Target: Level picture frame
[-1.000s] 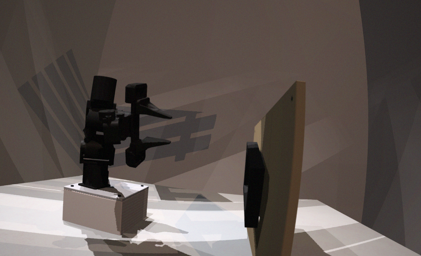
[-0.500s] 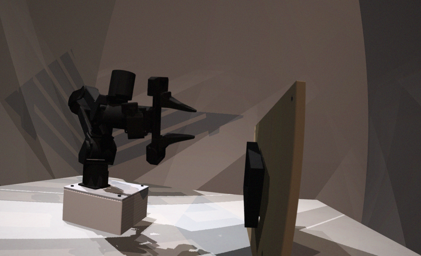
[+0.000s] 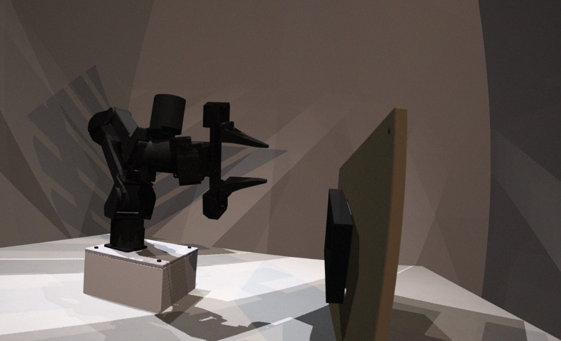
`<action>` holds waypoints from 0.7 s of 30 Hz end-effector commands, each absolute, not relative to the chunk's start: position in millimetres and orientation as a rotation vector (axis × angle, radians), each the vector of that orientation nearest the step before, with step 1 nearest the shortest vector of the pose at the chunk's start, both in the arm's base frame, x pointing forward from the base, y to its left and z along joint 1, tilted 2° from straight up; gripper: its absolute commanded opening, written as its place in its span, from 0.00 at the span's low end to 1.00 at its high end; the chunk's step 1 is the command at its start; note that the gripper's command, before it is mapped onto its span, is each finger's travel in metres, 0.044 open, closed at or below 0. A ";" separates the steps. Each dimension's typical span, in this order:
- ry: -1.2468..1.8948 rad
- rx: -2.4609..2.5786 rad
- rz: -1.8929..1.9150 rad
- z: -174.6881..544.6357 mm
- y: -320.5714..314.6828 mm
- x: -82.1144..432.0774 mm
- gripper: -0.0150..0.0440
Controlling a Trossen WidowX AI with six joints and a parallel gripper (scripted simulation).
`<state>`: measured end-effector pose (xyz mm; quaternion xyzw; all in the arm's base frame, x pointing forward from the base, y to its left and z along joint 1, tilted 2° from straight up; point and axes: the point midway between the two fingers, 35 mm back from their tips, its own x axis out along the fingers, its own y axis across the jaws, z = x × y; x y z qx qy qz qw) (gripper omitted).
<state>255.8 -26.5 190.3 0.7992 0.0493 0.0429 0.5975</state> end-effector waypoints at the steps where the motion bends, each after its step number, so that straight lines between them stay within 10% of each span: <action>1: 0.120 1.862 0.098 188.4 -26.8 261.4 0.69; 21: 0.117 1.863 0.102 132.1 -18.1 332.8 0.69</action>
